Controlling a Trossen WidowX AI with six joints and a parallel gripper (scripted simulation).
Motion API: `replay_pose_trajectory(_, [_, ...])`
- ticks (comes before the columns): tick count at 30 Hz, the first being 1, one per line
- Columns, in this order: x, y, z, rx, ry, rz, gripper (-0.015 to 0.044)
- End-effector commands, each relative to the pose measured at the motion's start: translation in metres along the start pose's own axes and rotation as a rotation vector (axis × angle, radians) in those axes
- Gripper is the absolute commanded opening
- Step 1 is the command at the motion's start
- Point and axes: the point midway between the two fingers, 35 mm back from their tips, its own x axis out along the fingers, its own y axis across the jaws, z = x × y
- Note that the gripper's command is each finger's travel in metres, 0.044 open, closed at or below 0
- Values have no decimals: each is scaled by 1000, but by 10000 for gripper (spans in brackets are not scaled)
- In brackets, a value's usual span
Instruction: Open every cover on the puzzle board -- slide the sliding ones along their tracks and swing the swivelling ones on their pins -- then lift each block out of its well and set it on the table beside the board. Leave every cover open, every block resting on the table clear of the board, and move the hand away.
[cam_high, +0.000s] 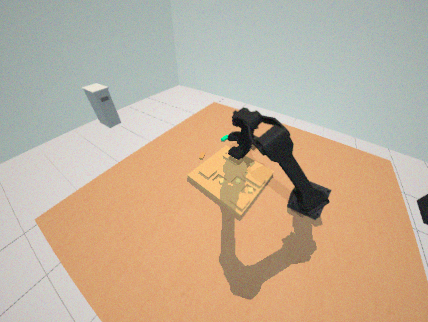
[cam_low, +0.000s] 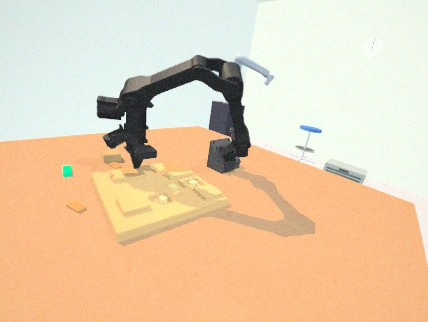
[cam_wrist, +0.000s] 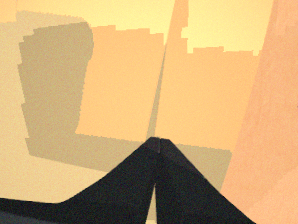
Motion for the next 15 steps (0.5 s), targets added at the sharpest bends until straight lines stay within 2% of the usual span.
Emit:
replay_pose_trajectory(1, [2,7,-2,0,2,7,0])
replay_pose_trajectory(15, [2,21,-3,0,2,7,0])
